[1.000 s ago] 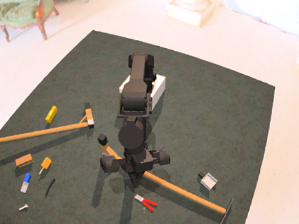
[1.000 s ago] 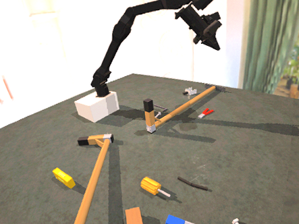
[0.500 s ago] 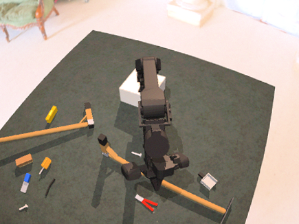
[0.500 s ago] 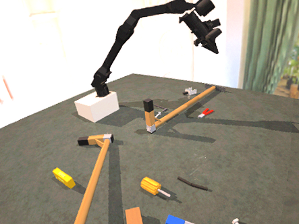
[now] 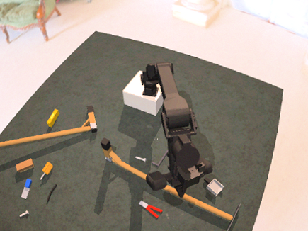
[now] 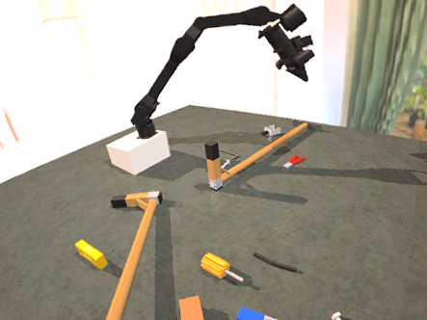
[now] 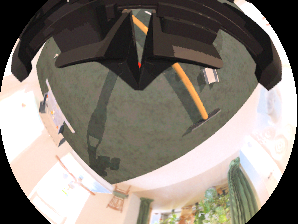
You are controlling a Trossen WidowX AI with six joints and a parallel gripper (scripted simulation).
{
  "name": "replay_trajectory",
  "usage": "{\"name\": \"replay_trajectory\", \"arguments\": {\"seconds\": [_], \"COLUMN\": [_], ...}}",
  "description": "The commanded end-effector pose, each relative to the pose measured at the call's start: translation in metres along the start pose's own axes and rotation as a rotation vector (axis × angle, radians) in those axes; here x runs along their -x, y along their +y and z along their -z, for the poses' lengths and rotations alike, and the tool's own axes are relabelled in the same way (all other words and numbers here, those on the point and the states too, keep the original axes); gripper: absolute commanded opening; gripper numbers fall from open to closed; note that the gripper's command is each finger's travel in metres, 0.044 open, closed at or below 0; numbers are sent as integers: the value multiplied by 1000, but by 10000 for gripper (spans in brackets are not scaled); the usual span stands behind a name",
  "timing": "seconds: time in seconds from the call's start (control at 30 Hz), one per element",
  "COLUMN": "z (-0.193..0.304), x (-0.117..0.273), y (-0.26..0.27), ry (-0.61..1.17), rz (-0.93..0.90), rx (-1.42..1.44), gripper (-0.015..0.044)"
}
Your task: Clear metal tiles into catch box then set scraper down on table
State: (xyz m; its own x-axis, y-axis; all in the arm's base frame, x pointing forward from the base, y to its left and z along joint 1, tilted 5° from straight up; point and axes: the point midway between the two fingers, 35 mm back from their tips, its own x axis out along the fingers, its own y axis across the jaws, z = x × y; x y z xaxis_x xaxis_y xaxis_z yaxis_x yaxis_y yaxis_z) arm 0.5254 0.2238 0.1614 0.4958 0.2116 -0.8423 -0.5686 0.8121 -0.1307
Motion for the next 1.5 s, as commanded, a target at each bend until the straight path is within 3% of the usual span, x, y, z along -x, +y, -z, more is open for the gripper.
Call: {"name": "replay_trajectory", "arguments": {"seconds": [0.0, 1.03, 1.47], "z": [1, 11, 18], "x": [-9, -40, -58], "y": [18, 143, 149], "ry": [18, 106, 113], "rz": [-15, -123, -128], "rx": [-5, -15, -17], "gripper": [0, 0, 0]}}
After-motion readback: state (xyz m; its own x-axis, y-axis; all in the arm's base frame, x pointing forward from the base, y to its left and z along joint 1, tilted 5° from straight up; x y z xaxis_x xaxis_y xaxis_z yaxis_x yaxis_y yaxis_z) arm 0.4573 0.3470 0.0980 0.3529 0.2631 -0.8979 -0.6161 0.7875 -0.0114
